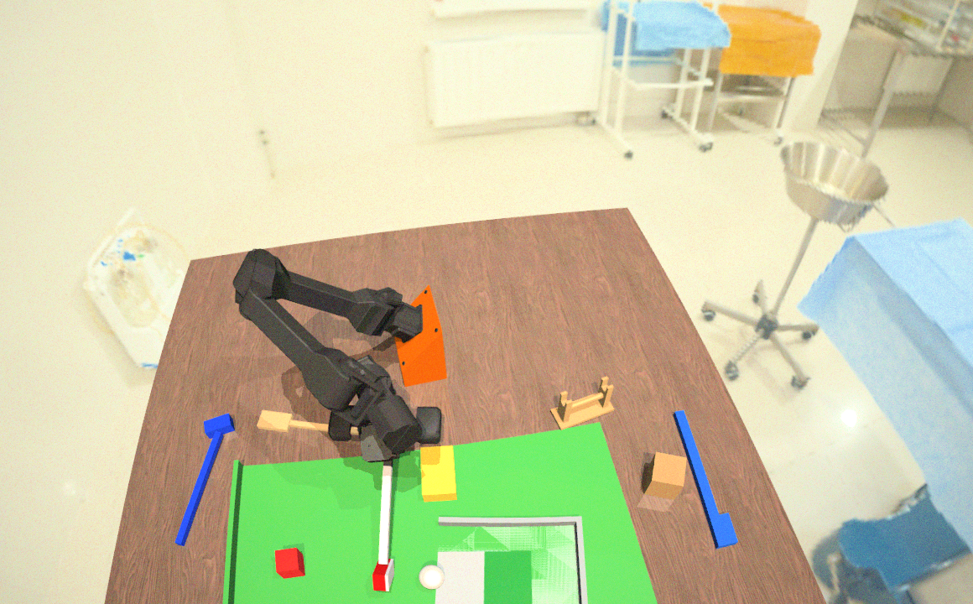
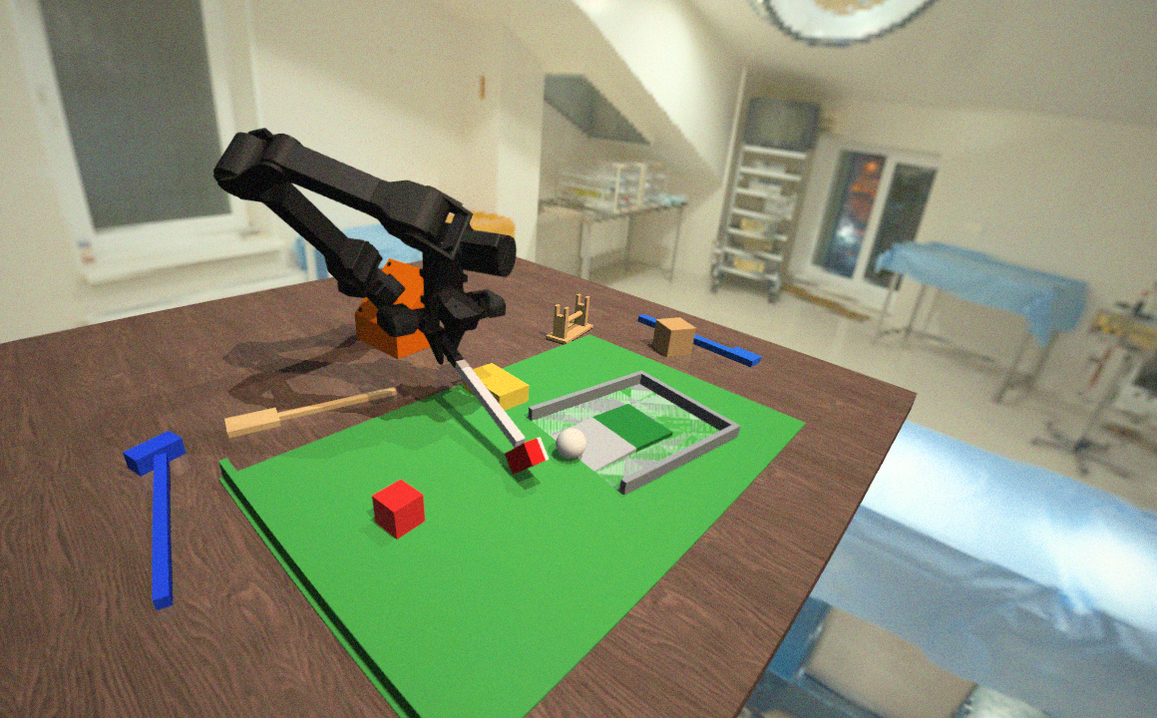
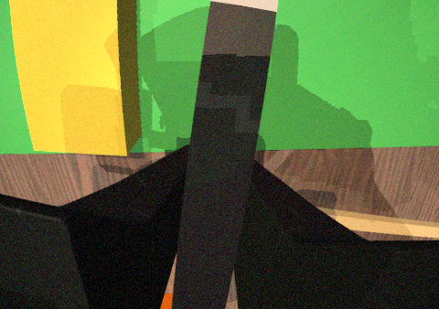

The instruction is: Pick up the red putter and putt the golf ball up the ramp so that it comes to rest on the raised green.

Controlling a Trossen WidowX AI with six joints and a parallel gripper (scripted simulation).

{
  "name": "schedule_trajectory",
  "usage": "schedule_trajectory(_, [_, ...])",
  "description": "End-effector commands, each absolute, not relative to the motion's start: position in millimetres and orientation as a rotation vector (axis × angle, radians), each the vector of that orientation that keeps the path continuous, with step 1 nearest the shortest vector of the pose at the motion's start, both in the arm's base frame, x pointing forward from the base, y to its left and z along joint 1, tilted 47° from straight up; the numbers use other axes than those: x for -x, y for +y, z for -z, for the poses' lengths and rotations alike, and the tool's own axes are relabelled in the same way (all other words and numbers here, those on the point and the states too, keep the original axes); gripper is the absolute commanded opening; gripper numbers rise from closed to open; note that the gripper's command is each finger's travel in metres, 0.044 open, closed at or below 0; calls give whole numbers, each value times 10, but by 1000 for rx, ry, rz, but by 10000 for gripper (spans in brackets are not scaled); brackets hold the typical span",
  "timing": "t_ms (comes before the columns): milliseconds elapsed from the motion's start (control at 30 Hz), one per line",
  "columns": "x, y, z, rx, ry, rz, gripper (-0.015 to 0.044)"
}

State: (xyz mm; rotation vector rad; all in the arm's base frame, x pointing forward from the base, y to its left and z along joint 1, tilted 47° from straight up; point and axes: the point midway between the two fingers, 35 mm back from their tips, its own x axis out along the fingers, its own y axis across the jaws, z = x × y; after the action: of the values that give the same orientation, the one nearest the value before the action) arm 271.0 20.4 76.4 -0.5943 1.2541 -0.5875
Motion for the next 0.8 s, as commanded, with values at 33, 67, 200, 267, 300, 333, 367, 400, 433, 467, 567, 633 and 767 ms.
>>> schedule_trajectory(33, [-2703,277,-766,581,1244,596,0])
schedule_trajectory(67, [-2699,302,-786,580,1245,595,0])
schedule_trajectory(200, [-2669,437,-909,579,1246,593,0])
schedule_trajectory(267, [-2646,509,-979,579,1246,593,0])
schedule_trajectory(300, [-2634,544,-1015,579,1246,593,0])
schedule_trajectory(333, [-2620,579,-1052,579,1246,594,0])
schedule_trajectory(367, [-2606,613,-1089,580,1246,594,0])
schedule_trajectory(400, [-2594,640,-1118,580,1246,595,0])
schedule_trajectory(433, [-2586,656,-1136,580,1246,595,0])
schedule_trajectory(467, [-2584,661,-1142,580,1246,595,0])
schedule_trajectory(567, [-2606,608,-1091,584,1247,593,0])
schedule_trajectory(633, [-2606,608,-1091,584,1247,593,0])
schedule_trajectory(767, [-2606,608,-1091,584,1247,593,0])
